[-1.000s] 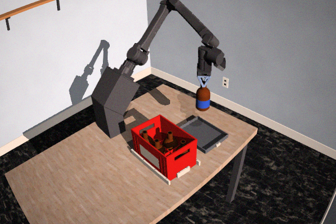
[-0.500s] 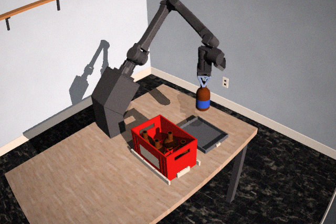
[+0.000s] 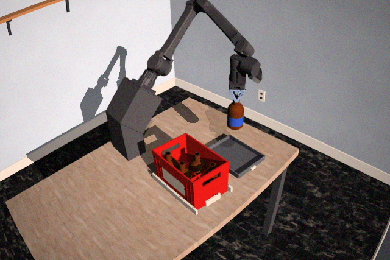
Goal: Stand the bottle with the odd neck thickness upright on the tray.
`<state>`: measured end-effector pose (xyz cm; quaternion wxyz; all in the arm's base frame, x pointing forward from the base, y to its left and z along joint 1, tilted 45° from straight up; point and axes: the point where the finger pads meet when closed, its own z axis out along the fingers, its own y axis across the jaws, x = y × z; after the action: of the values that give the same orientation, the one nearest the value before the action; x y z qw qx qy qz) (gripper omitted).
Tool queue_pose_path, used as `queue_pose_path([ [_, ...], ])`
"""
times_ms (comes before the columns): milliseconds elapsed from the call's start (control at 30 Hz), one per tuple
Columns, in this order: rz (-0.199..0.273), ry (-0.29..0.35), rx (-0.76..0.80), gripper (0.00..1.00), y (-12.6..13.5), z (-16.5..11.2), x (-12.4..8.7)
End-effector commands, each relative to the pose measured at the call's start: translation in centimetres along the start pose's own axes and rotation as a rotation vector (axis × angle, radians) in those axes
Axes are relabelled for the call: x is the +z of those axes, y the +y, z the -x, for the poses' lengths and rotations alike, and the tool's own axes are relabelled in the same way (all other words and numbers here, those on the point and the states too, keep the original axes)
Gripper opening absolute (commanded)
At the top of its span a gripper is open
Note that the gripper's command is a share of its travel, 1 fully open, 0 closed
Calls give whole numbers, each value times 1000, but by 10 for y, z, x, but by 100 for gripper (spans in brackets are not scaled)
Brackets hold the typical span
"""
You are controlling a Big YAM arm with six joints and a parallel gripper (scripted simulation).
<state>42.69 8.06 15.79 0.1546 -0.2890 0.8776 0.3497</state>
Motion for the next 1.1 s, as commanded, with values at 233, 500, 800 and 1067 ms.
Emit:
queue_pose_path([
  [233, -20, -22, -34, 0, 8, 12, 9],
  [500, -4, -3, -9, 0, 1, 4, 33],
  [800, -5, -2, -9, 0, 1, 4, 58],
  [1067, -3, -2, -9, 0, 2, 4, 76],
])
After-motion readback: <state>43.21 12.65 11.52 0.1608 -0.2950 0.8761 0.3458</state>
